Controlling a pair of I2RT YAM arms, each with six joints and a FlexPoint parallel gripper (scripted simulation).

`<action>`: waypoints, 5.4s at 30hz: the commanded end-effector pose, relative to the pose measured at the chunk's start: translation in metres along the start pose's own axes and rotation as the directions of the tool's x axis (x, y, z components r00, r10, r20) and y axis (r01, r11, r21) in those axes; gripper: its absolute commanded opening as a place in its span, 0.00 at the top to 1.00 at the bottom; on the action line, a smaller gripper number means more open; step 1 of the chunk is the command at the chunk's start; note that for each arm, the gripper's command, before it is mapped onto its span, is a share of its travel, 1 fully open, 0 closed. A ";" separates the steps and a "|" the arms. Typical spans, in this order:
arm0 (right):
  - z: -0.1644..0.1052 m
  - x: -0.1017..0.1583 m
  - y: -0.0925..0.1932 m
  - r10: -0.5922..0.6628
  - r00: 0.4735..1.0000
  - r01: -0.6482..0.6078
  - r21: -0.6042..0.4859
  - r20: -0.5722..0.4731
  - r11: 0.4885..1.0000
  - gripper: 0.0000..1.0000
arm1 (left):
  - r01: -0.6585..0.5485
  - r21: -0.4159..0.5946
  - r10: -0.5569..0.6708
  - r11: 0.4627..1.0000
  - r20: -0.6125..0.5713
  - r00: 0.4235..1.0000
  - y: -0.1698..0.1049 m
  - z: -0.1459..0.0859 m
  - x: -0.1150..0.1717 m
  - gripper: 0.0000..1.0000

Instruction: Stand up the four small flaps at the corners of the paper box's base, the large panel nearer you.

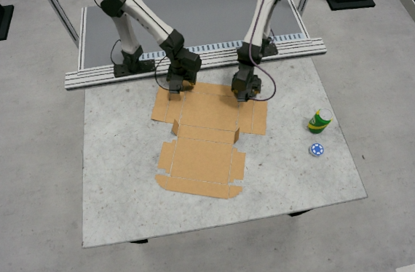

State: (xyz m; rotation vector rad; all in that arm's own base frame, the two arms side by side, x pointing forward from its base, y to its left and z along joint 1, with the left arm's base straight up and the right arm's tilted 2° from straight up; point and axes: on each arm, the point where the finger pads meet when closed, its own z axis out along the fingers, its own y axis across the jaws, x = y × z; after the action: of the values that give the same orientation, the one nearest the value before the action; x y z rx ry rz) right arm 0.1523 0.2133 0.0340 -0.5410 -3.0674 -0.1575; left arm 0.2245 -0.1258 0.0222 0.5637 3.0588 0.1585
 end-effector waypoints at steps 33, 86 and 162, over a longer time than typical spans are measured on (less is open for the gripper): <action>-0.032 -0.003 0.037 0.007 1.000 -0.007 -0.032 0.010 0.999 0.23 | 0.003 -0.030 -0.003 1.000 -0.015 1.000 0.001 0.012 -0.001 0.23; -0.023 -0.005 0.076 0.004 1.000 -0.003 -0.053 0.021 0.999 0.50 | 0.003 -0.030 -0.003 1.000 -0.015 1.000 0.001 0.012 -0.001 0.23; -0.037 -0.002 0.046 -0.004 1.000 0.004 -0.032 0.004 0.999 0.45 | 0.003 -0.030 -0.003 1.000 -0.015 1.000 0.001 0.012 -0.001 0.23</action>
State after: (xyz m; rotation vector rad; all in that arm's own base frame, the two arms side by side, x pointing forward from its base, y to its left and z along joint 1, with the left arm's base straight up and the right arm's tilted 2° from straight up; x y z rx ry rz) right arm 0.1685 0.2510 0.0739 -0.5444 -3.0800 -0.2236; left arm 0.2245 -0.1258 0.0222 0.5636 3.0588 0.1585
